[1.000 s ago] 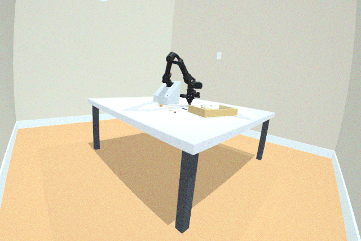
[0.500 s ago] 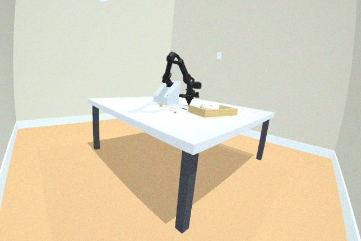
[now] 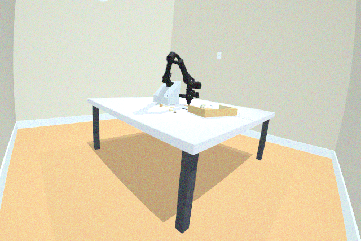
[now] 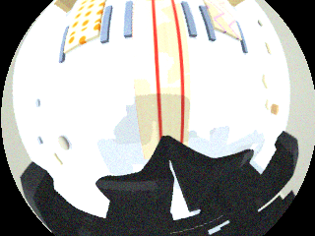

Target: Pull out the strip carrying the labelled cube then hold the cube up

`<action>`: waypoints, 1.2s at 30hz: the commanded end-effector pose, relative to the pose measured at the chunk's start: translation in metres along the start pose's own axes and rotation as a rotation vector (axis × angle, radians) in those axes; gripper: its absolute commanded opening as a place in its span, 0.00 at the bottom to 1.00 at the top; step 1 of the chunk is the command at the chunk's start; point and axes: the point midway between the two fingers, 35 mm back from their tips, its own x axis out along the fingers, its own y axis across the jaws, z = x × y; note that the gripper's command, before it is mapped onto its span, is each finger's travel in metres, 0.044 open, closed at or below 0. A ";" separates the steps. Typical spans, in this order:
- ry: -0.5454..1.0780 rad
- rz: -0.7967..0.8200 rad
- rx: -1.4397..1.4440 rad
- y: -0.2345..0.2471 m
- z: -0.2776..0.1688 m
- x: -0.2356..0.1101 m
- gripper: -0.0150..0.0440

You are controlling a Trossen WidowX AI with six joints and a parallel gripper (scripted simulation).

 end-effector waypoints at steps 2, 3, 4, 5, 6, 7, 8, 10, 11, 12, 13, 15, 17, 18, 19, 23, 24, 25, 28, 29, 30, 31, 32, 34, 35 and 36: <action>0.030 -0.005 -0.013 -0.003 -0.010 0.004 0.25; 0.030 -0.005 -0.013 -0.003 -0.010 0.004 0.25; 0.030 -0.005 -0.013 -0.003 -0.010 0.004 0.25; 0.030 -0.005 -0.013 -0.003 -0.010 0.004 0.25; 0.030 -0.005 -0.013 -0.003 -0.010 0.004 0.25; 0.030 -0.005 -0.013 -0.003 -0.010 0.004 0.25; 0.030 -0.005 -0.013 -0.003 -0.010 0.004 0.25; 0.030 -0.005 -0.013 -0.003 -0.010 0.004 0.25; 0.030 -0.005 -0.013 -0.003 -0.010 0.004 0.25; 0.001 0.000 -0.001 0.000 0.000 -0.002 0.25; 0.005 0.001 -0.002 0.001 0.001 -0.006 0.25; 0.019 0.001 -0.008 0.002 0.002 -0.026 0.25; 0.028 -0.002 -0.011 0.001 0.003 -0.040 0.25; 0.029 -0.002 -0.012 0.001 0.003 -0.042 0.25; 0.029 -0.002 -0.012 0.001 0.003 -0.042 0.25; 0.029 -0.002 -0.046 0.001 0.007 -0.041 0.34; 0.029 -0.001 -0.079 0.001 0.012 -0.041 0.39; 0.029 -0.001 -0.126 0.000 0.019 -0.041 0.43; 0.028 -0.001 -0.165 -0.001 0.032 -0.042 0.57; 0.028 -0.001 -0.165 -0.001 0.034 -0.042 0.61; 0.028 -0.001 -0.165 0.000 0.038 -0.043 0.65; 0.028 -0.001 -0.165 0.000 0.042 -0.043 0.70; 0.027 -0.001 -0.165 0.000 0.047 -0.044 0.74; 0.027 -0.001 -0.164 0.001 0.055 -0.045 0.83; 0.027 -0.001 -0.164 0.000 0.059 -0.045 0.88; 0.027 -0.001 -0.164 0.000 0.063 -0.046 0.92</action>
